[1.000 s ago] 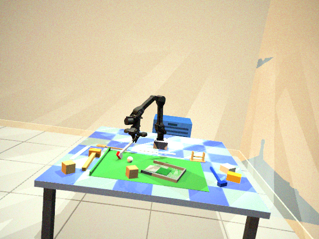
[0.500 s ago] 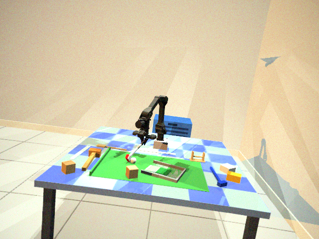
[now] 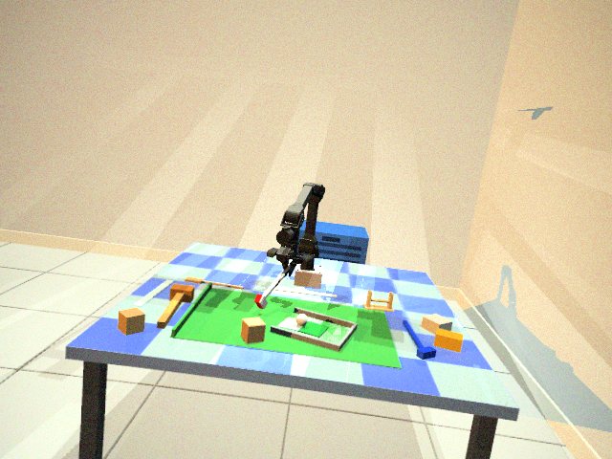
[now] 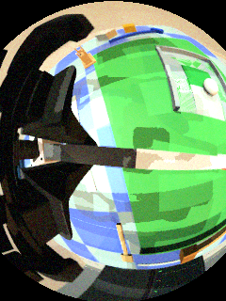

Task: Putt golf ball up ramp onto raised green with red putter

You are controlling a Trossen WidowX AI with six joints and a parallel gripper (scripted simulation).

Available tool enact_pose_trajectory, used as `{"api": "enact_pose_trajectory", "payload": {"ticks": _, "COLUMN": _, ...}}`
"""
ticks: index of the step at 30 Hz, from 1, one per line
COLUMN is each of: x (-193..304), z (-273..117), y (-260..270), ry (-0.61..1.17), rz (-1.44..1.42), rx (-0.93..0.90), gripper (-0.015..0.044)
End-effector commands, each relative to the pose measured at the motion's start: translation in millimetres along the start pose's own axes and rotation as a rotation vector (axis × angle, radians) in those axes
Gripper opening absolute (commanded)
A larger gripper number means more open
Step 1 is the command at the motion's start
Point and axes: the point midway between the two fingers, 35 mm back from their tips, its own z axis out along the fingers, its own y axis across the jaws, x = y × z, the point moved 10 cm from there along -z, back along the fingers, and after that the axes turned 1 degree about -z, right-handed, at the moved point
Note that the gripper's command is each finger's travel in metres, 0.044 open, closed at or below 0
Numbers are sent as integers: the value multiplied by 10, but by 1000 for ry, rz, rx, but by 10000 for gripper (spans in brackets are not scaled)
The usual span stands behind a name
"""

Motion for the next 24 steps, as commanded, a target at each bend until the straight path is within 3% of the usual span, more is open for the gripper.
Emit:
{"api": "enact_pose_trajectory", "payload": {"ticks": 1, "x": -4, "z": -247, "y": 6, "ry": -20, "rz": 4, "rx": 2, "gripper": 0}}
{"api": "enact_pose_trajectory", "payload": {"ticks": 5, "x": 12, "z": -391, "y": 6, "ry": -20, "rz": 4, "rx": 2, "gripper": 0}}
{"api": "enact_pose_trajectory", "payload": {"ticks": 24, "x": 4, "z": -301, "y": 6, "ry": -17, "rz": 0, "rx": 0, "gripper": 0}}
